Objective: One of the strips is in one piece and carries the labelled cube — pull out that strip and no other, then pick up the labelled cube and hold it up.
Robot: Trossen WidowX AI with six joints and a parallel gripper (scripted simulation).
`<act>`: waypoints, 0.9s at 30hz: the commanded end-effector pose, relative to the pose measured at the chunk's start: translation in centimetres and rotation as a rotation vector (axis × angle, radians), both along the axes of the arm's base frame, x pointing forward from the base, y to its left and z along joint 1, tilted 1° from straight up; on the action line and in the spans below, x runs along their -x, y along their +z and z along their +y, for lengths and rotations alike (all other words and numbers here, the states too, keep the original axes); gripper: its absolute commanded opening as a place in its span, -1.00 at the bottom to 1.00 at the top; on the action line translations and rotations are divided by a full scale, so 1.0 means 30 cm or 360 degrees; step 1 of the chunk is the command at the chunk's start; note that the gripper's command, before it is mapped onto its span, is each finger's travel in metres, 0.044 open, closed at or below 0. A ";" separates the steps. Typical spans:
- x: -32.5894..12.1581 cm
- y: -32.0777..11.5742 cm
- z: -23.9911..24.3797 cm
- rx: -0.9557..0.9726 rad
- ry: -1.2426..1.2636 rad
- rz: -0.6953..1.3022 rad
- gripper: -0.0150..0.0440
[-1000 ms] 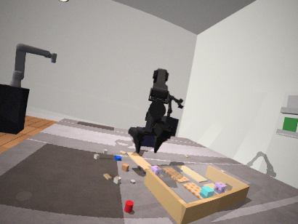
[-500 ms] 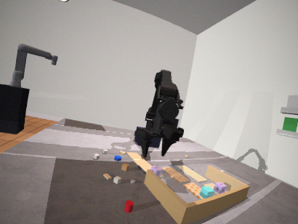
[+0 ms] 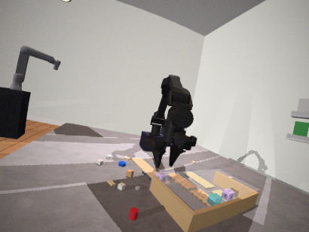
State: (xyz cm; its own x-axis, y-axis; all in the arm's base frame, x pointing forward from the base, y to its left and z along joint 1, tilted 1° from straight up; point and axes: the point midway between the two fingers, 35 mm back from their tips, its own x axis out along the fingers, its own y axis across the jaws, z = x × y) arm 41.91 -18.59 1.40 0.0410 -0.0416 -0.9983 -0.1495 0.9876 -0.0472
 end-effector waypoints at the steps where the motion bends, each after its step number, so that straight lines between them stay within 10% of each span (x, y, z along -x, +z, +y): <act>1: -0.004 -0.033 -0.002 0.0001 -0.0006 0.0009 0.36; 27: -0.005 -0.171 -0.007 0.0001 -0.0006 0.0010 0.36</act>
